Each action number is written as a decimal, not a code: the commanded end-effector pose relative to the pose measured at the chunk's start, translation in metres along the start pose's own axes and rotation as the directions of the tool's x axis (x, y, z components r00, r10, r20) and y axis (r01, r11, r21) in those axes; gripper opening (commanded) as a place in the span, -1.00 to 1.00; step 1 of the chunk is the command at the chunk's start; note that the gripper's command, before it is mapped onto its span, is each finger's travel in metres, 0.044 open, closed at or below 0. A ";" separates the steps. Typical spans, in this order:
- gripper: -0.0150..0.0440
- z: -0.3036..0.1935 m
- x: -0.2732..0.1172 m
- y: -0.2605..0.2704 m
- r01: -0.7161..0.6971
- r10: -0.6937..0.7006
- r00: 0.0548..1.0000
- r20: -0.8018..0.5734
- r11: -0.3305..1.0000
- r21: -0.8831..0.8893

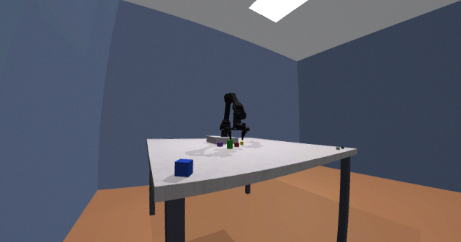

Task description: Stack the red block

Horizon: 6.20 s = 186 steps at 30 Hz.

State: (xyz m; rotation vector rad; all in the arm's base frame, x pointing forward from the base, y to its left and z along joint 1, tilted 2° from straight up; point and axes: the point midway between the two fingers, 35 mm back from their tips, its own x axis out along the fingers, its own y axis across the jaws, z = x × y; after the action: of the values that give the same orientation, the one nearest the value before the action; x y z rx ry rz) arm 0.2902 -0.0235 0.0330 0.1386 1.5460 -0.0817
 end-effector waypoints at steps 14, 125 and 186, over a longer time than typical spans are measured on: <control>1.00 0.001 0.024 0.001 -0.005 0.005 1.000 0.001 1.000 0.005; -0.49 0.094 -0.081 -0.082 0.004 -0.004 1.000 0.011 1.000 0.004; -0.49 0.091 -0.022 -0.083 0.004 -0.004 1.000 0.010 1.000 0.004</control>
State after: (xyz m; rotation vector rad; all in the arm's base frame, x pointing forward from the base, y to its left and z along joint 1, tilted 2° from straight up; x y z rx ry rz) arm 0.3677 -0.1196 0.0540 0.1414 1.5366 -0.0920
